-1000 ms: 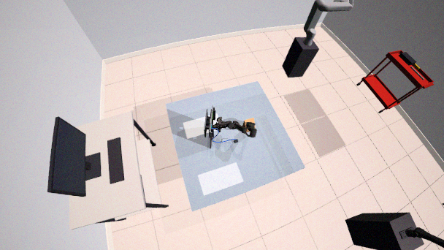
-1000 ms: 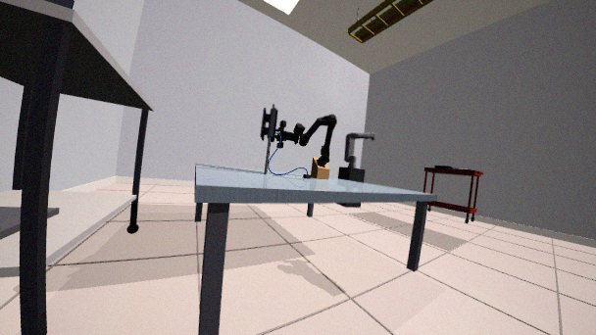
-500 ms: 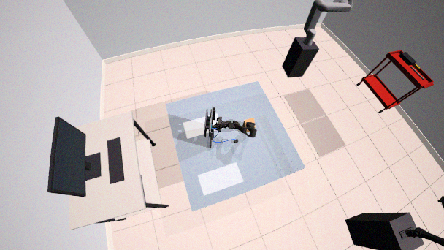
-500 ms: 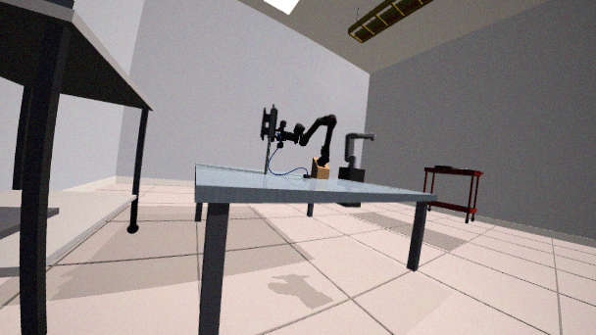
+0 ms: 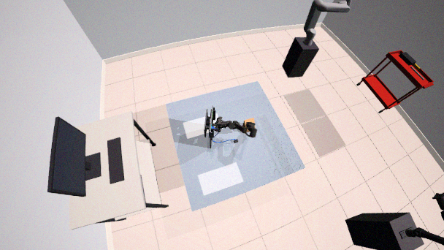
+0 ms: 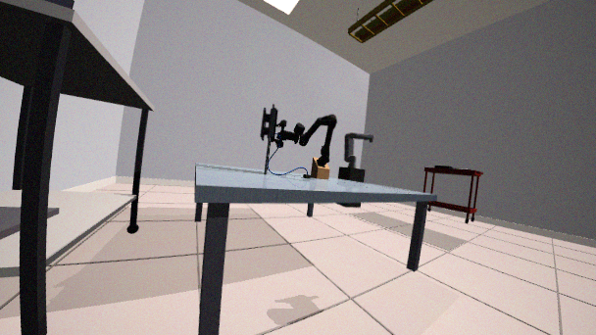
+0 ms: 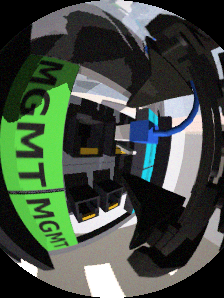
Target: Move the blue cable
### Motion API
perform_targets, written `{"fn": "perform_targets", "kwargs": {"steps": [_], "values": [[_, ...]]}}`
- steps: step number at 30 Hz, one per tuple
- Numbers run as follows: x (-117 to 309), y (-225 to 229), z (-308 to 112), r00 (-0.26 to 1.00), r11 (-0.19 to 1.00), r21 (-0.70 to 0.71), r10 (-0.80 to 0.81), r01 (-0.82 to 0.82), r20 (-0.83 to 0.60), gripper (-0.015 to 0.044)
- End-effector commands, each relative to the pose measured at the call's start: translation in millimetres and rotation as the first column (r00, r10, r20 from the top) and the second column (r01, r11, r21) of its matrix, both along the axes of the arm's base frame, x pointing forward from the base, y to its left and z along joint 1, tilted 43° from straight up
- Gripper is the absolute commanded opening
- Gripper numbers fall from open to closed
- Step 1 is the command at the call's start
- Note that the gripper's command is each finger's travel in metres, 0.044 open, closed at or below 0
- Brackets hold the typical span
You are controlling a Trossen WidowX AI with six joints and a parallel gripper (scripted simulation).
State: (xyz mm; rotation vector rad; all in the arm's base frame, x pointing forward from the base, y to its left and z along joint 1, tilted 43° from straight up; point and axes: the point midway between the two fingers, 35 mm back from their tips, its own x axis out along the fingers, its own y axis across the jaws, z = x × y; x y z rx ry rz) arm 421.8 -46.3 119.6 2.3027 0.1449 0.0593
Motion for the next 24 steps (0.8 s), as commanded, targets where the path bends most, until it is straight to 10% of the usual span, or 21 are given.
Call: {"fn": "perform_targets", "kwargs": {"steps": [1,24], "values": [[-3.6,1.3,-0.1,1.000,1.000,0.002,0.008,-0.008,-0.008,0.0440],[-11.1,-5.0,9.5,1.000,1.000,0.002,0.008,-0.008,-0.009,0.0440]]}}
